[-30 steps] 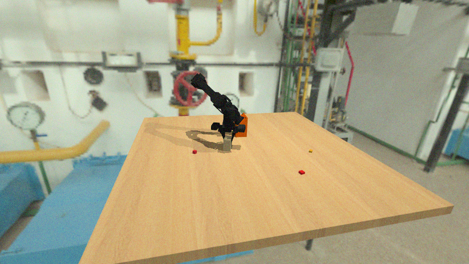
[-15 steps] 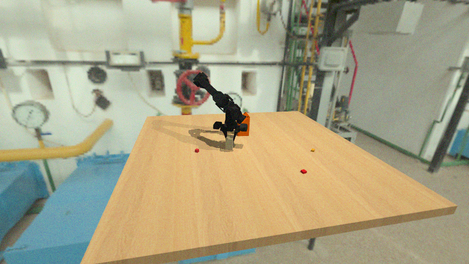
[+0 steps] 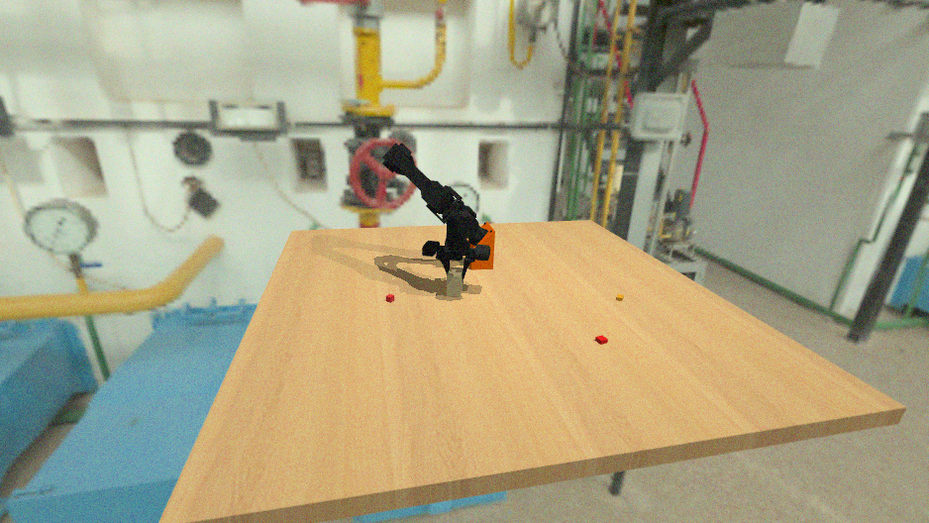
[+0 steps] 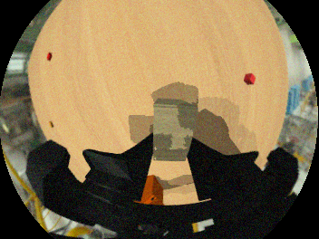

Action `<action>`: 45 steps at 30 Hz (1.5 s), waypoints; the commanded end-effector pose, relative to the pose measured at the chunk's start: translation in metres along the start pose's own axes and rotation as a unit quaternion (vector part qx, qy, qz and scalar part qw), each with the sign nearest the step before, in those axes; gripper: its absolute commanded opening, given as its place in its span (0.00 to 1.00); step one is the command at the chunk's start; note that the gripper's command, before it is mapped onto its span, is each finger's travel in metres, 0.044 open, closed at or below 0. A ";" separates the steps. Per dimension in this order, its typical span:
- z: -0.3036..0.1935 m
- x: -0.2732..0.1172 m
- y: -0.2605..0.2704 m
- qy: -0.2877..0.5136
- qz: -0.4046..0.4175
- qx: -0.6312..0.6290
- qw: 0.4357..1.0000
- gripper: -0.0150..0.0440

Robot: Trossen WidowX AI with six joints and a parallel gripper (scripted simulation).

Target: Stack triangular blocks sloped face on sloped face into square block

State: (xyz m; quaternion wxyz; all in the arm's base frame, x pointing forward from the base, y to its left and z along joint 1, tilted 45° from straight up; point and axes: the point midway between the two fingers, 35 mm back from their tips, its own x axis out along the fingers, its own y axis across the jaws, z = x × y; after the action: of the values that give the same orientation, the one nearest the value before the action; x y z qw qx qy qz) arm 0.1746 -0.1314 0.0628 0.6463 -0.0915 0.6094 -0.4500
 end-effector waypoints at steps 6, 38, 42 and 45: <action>0.000 0.000 0.000 0.000 0.002 -0.002 1.000 0.25; 0.000 0.000 0.000 0.000 0.000 -0.001 1.000 0.97; 0.000 0.000 0.000 0.000 0.000 -0.001 1.000 1.00; 0.000 0.000 0.000 0.000 0.000 -0.001 1.000 1.00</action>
State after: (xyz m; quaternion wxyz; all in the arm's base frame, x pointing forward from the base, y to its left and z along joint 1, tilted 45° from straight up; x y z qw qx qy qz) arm 0.1745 -0.1318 0.0631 0.6464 -0.0920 0.6097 -0.4494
